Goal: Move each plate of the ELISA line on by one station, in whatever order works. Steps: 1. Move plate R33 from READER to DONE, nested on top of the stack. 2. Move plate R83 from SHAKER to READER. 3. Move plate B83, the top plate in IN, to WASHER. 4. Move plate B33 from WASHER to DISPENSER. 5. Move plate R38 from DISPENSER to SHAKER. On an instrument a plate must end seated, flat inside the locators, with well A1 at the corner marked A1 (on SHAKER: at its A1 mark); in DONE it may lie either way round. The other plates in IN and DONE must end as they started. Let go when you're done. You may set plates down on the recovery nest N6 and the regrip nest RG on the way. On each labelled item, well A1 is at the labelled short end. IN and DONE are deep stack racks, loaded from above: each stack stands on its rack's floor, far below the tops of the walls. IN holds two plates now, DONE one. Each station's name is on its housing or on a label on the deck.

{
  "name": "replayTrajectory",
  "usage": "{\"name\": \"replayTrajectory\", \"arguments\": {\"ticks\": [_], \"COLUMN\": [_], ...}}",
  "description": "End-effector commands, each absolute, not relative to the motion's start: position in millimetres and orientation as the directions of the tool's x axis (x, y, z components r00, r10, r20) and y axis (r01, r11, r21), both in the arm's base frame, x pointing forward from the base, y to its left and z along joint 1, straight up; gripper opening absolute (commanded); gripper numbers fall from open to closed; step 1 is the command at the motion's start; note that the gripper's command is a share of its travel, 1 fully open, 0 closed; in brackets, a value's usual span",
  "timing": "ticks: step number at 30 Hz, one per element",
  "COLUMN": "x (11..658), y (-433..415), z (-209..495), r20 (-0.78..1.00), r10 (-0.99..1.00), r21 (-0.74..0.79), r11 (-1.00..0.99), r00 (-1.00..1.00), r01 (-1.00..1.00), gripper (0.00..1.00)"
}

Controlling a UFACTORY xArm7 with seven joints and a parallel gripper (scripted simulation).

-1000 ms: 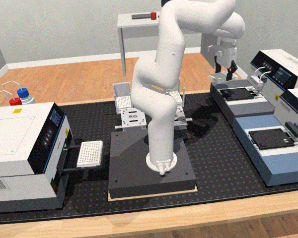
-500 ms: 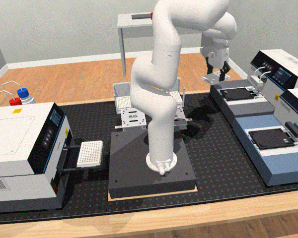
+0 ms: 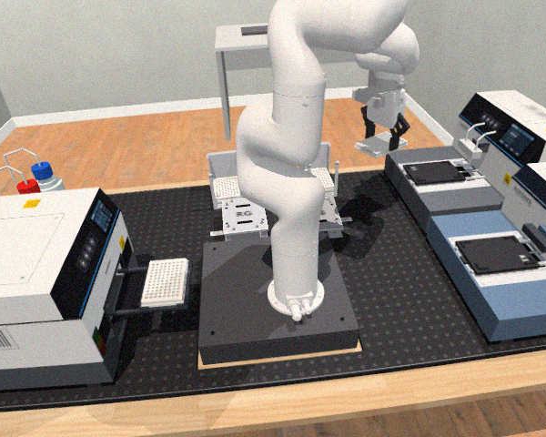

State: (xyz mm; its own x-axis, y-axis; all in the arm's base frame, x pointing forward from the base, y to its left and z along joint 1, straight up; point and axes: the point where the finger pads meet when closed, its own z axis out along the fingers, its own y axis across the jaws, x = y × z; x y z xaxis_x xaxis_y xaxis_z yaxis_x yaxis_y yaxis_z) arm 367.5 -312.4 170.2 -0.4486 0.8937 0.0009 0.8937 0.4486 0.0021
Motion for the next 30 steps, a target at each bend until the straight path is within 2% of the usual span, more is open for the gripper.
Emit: {"name": "replayTrajectory", "arguments": {"ticks": [1, 30], "x": [368.2, 366.4], "y": [-302.4, -219.7], "z": [172.2, 172.1], "r20": [-0.004, -0.004], "r10": [0.879, 0.74], "r21": [0.004, 0.003], "r11": [0.477, 0.673], "r00": [-0.477, -0.673], "r01": [0.879, 0.74], "gripper": [0.0, 0.0]}}
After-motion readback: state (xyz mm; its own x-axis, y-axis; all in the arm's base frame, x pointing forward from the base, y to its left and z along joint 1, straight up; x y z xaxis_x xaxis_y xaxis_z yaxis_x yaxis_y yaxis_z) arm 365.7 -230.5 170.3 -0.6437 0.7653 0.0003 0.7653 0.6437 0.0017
